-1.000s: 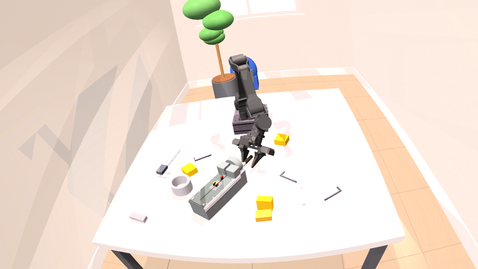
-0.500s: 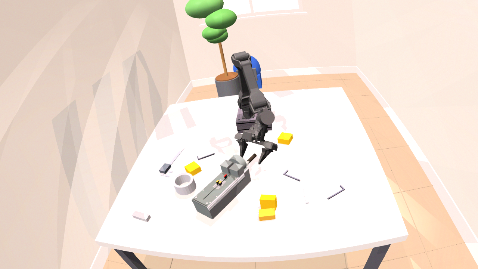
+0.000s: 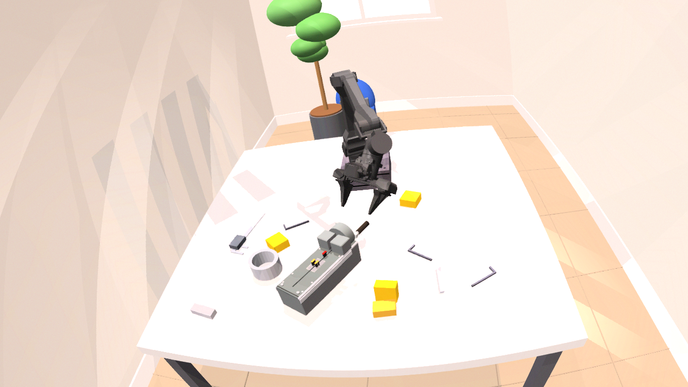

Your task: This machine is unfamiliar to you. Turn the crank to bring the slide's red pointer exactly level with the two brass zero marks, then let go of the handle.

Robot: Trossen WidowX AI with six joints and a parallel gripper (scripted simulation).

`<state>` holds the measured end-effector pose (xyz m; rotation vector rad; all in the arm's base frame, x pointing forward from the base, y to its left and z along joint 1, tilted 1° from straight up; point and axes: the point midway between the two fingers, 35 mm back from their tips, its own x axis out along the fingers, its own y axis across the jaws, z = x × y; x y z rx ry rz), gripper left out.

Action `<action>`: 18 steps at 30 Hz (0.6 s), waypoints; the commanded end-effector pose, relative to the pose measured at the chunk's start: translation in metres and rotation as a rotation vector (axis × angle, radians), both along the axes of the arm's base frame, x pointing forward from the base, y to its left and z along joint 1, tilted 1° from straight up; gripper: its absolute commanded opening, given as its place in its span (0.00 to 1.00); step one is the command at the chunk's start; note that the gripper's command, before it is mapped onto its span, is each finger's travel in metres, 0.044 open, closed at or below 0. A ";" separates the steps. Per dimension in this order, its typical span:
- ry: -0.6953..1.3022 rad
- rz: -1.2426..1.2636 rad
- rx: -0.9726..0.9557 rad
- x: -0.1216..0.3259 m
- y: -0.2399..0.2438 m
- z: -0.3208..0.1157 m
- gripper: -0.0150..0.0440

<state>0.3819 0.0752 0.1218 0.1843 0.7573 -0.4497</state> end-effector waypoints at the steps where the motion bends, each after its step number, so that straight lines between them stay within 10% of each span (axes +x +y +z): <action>1: -0.016 -0.002 0.008 -0.002 0.000 0.034 1.00; 18: 0.078 0.206 0.052 0.055 -0.061 0.040 1.00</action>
